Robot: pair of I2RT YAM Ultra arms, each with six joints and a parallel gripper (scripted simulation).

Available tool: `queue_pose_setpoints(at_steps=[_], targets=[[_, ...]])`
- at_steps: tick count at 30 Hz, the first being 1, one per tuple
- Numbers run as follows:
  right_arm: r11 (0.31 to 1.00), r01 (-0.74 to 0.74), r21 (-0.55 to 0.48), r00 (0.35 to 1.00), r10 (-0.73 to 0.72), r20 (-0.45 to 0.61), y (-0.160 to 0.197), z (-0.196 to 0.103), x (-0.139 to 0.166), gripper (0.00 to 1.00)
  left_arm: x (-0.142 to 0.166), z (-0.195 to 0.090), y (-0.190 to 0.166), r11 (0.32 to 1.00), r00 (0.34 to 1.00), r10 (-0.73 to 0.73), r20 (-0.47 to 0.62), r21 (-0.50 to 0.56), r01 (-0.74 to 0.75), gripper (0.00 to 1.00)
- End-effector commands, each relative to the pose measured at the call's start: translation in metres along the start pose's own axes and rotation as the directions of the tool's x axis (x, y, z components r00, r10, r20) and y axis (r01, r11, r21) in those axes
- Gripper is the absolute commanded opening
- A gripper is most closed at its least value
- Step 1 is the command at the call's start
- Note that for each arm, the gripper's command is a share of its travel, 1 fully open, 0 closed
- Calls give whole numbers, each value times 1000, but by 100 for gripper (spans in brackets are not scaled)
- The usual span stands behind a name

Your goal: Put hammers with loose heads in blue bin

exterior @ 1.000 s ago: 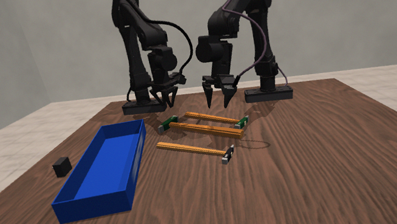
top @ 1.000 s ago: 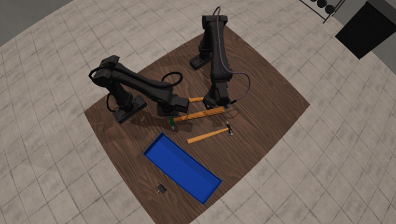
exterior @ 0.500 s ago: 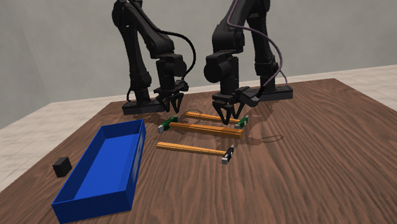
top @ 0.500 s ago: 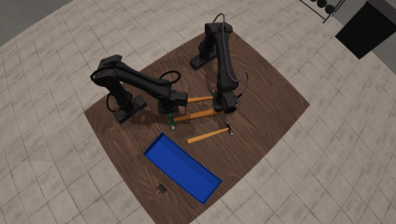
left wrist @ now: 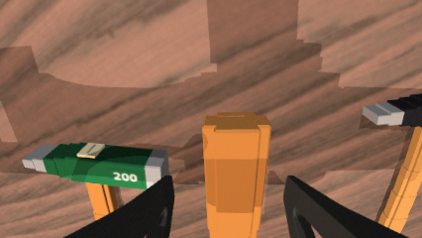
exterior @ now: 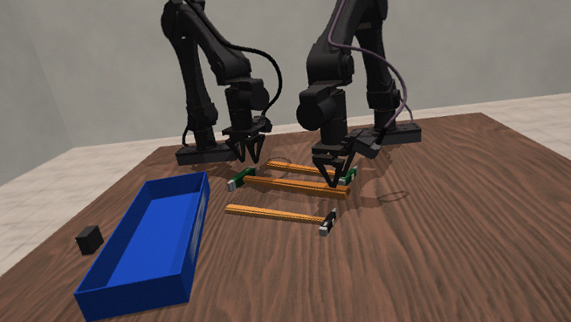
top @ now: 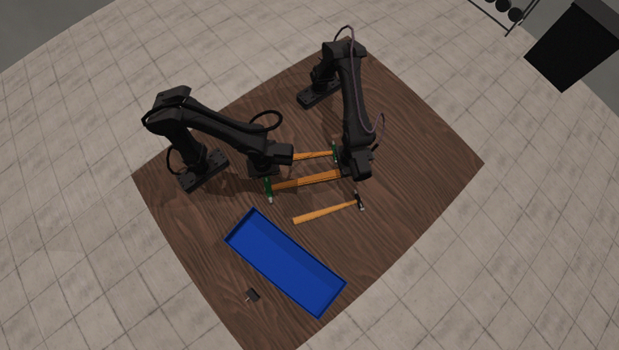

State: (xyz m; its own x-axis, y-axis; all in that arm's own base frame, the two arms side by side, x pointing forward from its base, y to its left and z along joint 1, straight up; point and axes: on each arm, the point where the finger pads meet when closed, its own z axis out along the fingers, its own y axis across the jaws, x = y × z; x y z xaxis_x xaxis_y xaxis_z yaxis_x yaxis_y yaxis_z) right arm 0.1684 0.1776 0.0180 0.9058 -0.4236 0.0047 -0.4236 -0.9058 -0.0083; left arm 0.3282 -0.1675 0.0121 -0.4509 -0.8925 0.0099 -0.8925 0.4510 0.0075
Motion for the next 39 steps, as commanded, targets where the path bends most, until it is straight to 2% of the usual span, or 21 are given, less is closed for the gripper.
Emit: queue_pose_setpoints(at_steps=[1,16,27,28,30,31,39], targets=[[1000,12,-7,1000,-12,10,2,11,-5,47,-6,0,-15,999,1000,-20,10,31,20,57],[1000,10,-7,1000,-10,10,2,27,-4,47,-6,25,-9,1000,1000,-18,10,9,18,57],[1000,10,-15,1000,-10,12,4,27,-5,47,-6,25,-5,1000,1000,-18,10,-4,18,57],[1000,10,-15,1000,-10,12,4,27,-5,47,-6,25,-5,1000,1000,-18,10,-4,18,51],[1000,10,-15,1000,-10,12,4,27,-5,47,-6,25,-5,1000,1000,-18,10,-4,18,51],[1000,10,-15,1000,-10,12,4,27,-5,47,-6,25,-5,1000,1000,-18,10,-4,18,47],[1000,6,-2,1000,-6,3,1,22,-2,47,-4,23,-9,1000,1000,-18,10,1,18,41]])
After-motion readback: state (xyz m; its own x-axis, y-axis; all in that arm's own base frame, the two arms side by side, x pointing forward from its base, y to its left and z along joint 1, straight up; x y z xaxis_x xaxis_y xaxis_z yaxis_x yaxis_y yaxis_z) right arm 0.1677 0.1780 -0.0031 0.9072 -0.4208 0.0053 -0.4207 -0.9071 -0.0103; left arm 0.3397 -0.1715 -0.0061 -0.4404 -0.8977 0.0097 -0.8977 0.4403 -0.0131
